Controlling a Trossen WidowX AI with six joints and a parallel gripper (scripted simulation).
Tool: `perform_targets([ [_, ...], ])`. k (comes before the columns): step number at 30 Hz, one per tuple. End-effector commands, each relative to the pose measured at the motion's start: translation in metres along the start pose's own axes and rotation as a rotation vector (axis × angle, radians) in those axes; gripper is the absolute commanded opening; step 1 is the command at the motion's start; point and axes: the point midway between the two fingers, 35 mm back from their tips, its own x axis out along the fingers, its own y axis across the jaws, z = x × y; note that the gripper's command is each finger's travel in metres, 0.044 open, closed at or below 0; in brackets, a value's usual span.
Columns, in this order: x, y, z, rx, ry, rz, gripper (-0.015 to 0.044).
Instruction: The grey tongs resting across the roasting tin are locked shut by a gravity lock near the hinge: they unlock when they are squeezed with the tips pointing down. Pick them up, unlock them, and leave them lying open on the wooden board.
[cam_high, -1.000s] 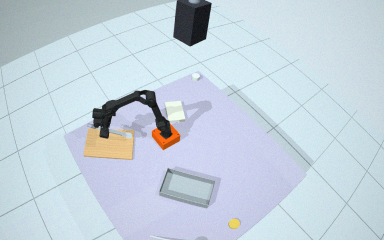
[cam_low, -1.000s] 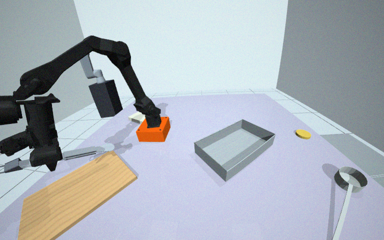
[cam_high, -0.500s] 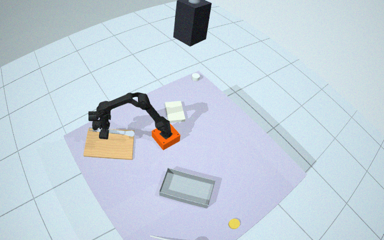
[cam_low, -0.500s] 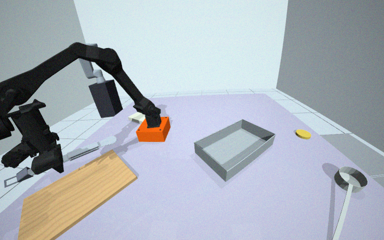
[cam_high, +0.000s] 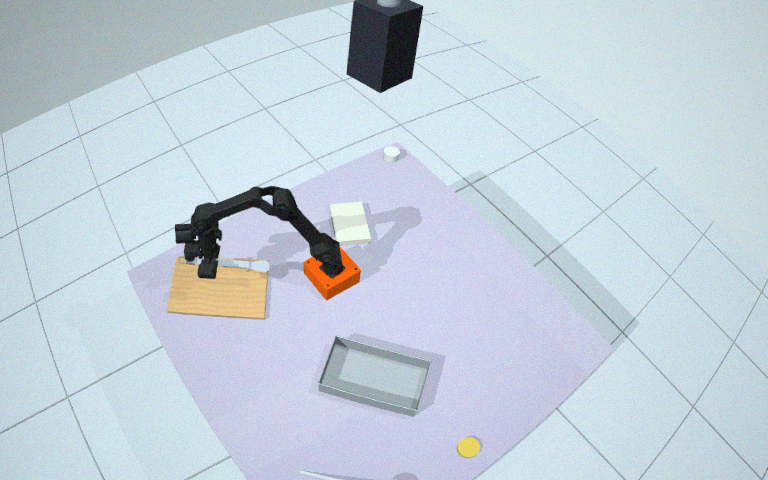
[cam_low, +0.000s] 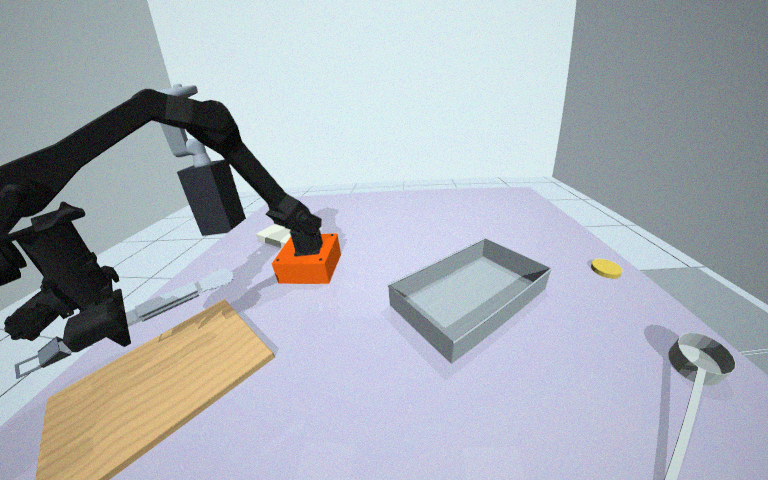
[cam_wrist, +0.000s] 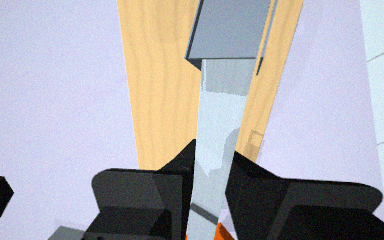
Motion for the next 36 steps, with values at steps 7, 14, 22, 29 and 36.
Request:
perform_targets([
  [7,0.014,0.001,0.001,0.006,0.000,0.007,-0.0150],
  [14,0.025,0.001,0.002,0.006,0.000,0.007,-0.0150],
  [22,0.039,0.001,0.001,0.006,0.000,0.007,-0.0150],
  [29,0.050,0.001,0.001,0.006,0.000,0.007,-0.0150],
  [36,0.061,0.001,0.000,0.006,0.000,0.007,-0.0150],
])
